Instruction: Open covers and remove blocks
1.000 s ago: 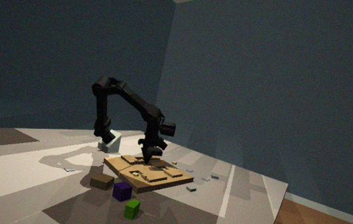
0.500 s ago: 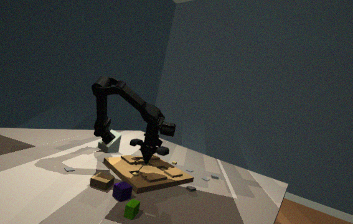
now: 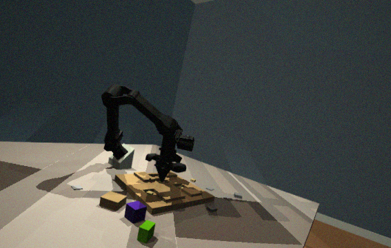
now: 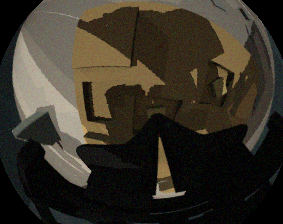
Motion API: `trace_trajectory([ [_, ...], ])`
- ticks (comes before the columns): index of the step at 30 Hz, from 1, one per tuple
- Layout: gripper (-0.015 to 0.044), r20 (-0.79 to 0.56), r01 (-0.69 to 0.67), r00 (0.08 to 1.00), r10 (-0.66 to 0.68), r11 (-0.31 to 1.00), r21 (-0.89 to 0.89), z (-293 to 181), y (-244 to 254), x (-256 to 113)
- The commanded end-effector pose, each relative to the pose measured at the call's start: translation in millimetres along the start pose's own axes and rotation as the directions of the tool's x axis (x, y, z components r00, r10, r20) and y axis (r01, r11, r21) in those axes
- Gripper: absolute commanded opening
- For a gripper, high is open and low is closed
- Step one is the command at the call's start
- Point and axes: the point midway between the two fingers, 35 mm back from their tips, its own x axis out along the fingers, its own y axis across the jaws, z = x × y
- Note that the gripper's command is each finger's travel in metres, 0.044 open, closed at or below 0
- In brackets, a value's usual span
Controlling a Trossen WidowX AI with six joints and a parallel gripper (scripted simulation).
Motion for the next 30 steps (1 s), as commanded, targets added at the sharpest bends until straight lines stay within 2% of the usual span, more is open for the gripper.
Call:
trace_trajectory([
  [1, 0.0, 0.0, 0.0, 1.0, 0.0, 1.0, 0.0, 0.0, -0.1, -0.6],
  [11, 0.0, -0.003, -0.002, 1.0, 0.002, 1.0, 0.003, 0.0, 0.3, -11.7],
  [13, 0.0053, -0.008, -0.008, 1.0, 0.008, 1.0, -0.003, -0.9, 1.3, -9.2],
  [17, 0.0144, -0.004, -0.006, 1.0, 0.006, 1.0, -0.001, 0.2, -0.4, -29.2],
  [24, 0.0144, -0.001, -0.003, 1.0, 0.003, 1.0, 0.002, 0.5, 0.1, -63.0],
  [30, 0.0144, -0.001, -0.003, 1.0, 0.003, 1.0, 0.002, 0.5, -0.1, -59.5],
])
